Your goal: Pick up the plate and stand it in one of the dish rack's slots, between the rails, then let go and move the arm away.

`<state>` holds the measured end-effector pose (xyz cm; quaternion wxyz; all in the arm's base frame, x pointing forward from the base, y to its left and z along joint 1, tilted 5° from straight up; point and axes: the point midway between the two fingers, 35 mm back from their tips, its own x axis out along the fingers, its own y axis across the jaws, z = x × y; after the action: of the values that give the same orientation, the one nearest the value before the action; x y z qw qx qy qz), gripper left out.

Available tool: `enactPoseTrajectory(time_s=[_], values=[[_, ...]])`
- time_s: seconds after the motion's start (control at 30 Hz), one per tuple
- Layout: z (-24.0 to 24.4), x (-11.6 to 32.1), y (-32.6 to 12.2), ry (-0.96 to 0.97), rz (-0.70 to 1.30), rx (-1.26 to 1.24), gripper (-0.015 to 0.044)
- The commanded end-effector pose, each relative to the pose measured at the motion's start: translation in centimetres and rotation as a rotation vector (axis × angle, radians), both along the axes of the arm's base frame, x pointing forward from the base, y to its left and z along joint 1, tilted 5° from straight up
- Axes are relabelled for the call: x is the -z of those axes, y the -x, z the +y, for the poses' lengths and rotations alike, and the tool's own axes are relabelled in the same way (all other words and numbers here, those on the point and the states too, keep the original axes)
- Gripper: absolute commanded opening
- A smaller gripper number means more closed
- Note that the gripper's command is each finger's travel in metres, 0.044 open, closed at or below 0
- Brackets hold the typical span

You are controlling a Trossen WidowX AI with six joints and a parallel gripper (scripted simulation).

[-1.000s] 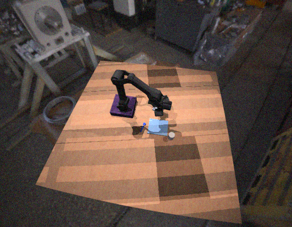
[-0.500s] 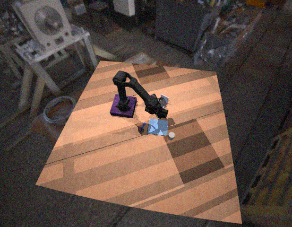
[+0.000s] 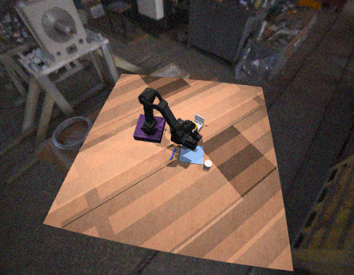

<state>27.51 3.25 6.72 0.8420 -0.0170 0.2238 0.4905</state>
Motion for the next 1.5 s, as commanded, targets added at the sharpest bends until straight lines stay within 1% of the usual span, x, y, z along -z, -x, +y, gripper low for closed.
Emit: enactPoseTrajectory(time_s=[0.0, 0.27, 0.63, 1.3, 1.47], values=[[-0.1, -0.1, 0.4, -0.021, -0.117, -0.022, 0.0000], [-0.3, -0.4, 1.3, -0.049, -0.345, -0.045, 0.0000], [-0.3, -0.3, 1.3, -0.049, -0.349, -0.045, 0.0000], [0.8, 2.8, 0.3, -0.045, -0.350, -0.046, 0.0000], [0.8, 5.0, 0.1, -0.043, -0.353, -0.047, 0.0000]])
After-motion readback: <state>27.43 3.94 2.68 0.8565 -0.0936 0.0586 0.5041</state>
